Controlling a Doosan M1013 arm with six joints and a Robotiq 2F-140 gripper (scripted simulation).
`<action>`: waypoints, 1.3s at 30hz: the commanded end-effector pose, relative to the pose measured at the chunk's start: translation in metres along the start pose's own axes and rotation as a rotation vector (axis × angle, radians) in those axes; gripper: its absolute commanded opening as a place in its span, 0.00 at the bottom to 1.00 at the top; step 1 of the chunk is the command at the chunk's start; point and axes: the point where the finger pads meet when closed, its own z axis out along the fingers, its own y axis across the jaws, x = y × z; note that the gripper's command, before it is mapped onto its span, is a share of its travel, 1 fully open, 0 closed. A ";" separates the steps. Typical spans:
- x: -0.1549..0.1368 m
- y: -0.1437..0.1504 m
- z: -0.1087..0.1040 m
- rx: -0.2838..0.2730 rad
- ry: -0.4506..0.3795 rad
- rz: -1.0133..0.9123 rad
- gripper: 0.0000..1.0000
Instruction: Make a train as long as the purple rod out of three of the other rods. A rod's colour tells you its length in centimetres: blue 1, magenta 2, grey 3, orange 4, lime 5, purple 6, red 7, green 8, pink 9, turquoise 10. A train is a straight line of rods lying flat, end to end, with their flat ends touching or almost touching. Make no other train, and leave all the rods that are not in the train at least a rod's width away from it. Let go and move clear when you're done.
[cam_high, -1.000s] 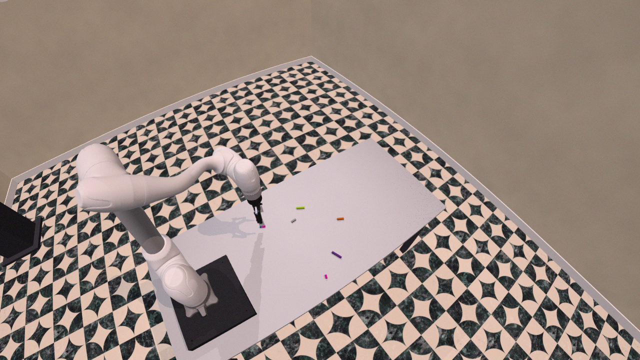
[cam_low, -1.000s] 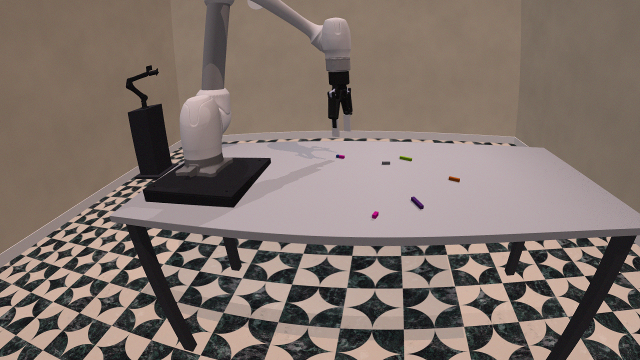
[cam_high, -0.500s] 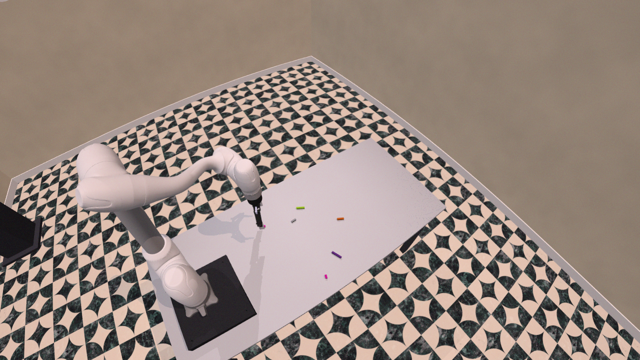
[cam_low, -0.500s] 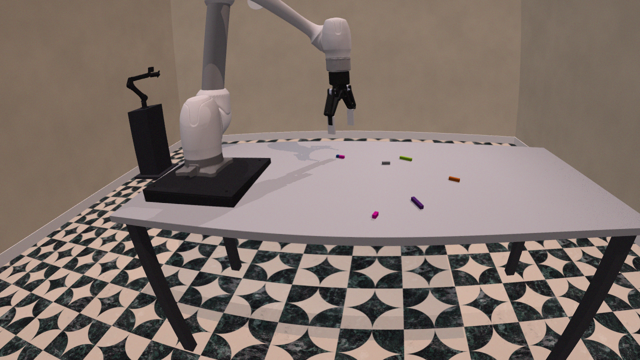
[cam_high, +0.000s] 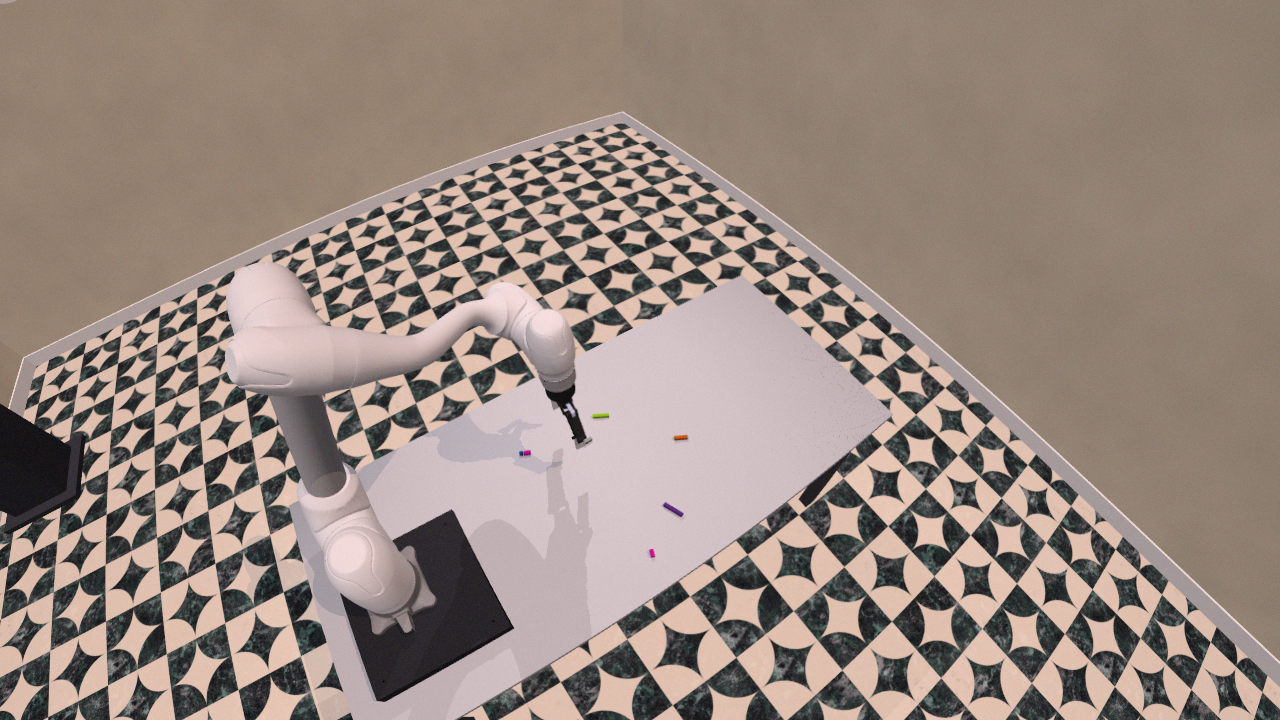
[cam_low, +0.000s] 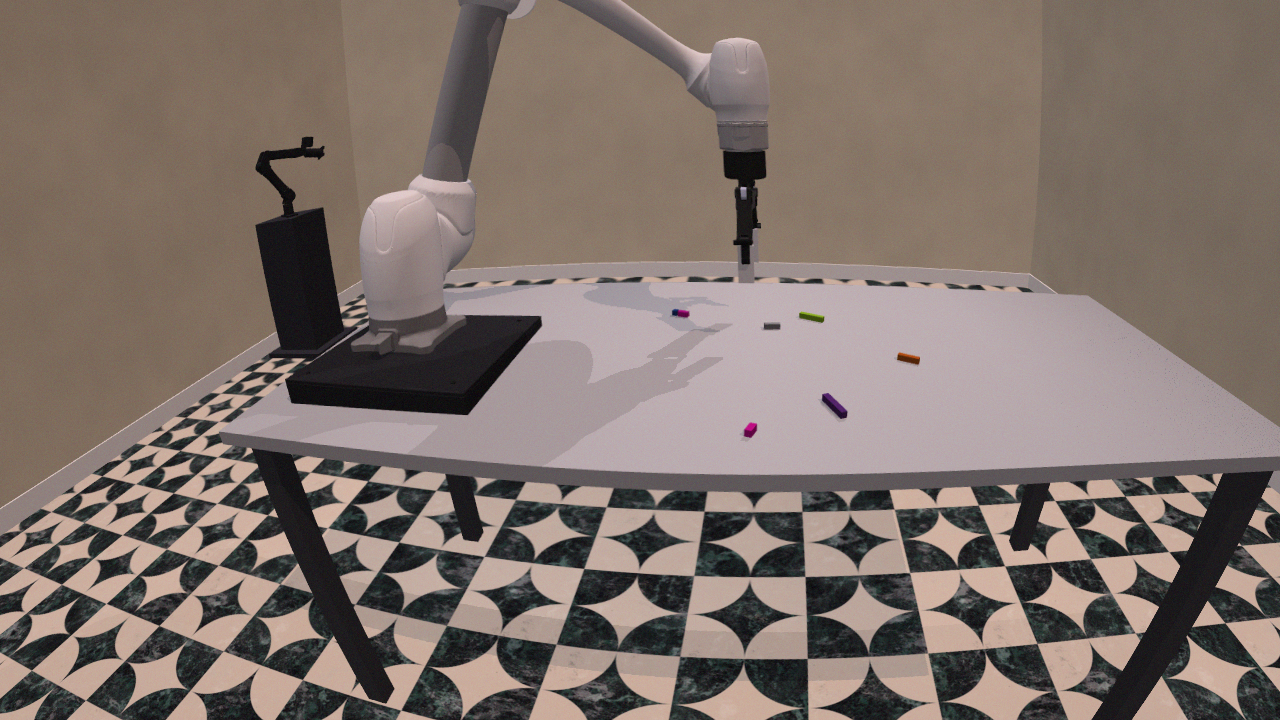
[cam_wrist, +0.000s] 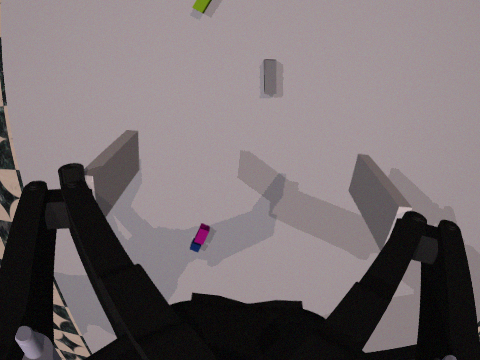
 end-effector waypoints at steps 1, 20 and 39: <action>0.038 0.014 0.008 0.010 -0.006 -0.110 1.00; 0.043 0.016 0.009 0.010 -0.006 -0.122 0.23; 0.043 0.016 0.009 0.010 -0.006 -0.122 0.23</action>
